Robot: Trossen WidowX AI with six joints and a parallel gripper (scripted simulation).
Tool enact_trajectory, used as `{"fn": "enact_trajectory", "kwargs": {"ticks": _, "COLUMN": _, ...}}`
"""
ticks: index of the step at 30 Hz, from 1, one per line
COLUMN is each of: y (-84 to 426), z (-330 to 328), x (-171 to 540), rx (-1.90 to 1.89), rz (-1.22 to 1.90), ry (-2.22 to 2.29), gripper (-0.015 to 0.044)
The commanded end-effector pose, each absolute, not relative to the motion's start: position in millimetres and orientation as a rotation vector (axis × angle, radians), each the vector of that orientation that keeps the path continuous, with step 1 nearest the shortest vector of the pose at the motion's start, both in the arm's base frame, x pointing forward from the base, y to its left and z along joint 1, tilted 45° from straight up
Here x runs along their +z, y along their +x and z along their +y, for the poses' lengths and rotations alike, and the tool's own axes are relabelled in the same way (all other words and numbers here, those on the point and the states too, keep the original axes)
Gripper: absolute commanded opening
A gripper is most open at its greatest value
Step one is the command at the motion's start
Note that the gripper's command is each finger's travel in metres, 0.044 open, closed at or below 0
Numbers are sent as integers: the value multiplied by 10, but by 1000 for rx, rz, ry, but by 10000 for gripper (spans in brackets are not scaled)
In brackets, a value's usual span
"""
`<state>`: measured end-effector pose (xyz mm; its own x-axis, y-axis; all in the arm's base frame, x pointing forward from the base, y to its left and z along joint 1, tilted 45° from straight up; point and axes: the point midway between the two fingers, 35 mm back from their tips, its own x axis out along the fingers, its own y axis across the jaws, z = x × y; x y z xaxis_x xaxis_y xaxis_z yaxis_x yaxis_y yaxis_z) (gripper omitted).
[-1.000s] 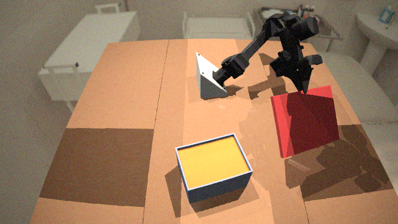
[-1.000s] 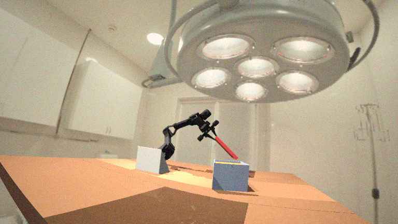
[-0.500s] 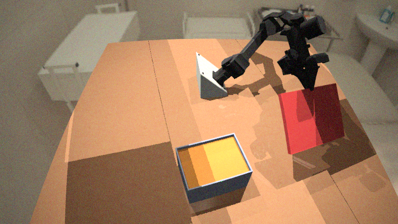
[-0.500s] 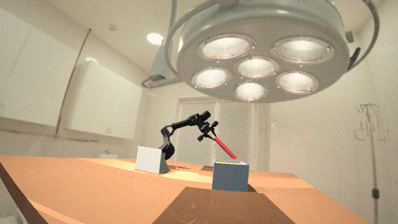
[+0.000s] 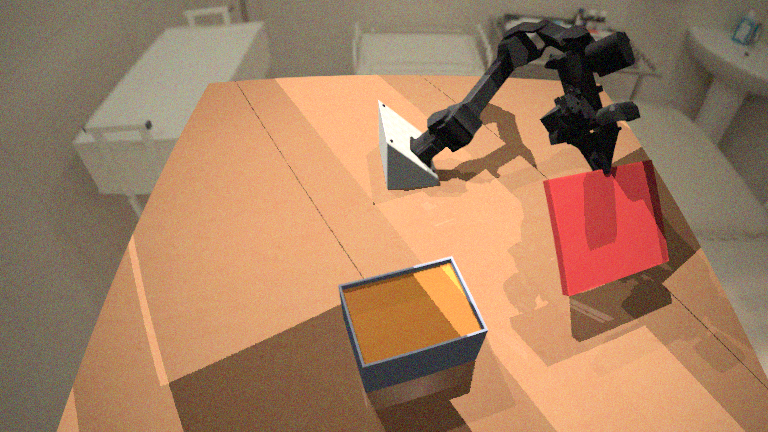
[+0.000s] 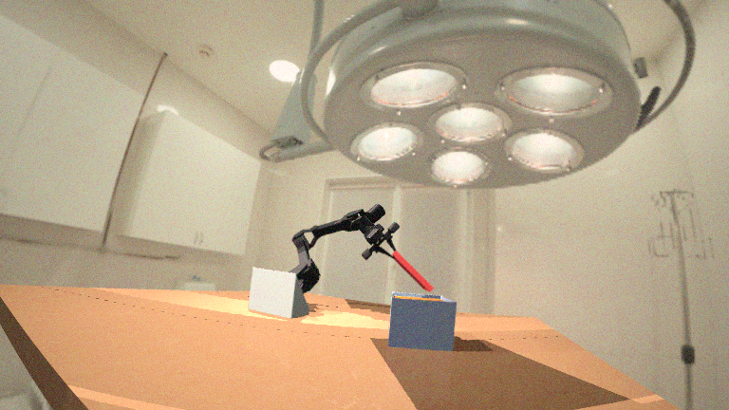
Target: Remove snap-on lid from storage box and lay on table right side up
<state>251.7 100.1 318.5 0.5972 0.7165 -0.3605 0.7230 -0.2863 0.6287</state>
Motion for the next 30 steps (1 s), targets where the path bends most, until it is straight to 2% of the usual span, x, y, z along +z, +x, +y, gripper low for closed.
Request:
{"fn": "enact_trajectory", "kwargs": {"ticks": 1, "y": 2520, "z": 1007, "x": 3148, "rx": -15, "rz": 1125, "ry": 2039, "gripper": 0}}
{"fn": "enact_trajectory", "kwargs": {"ticks": 30, "y": 2478, "z": 1174, "x": 2968, "rx": -12, "rz": 1124, "ry": 2039, "gripper": 0}}
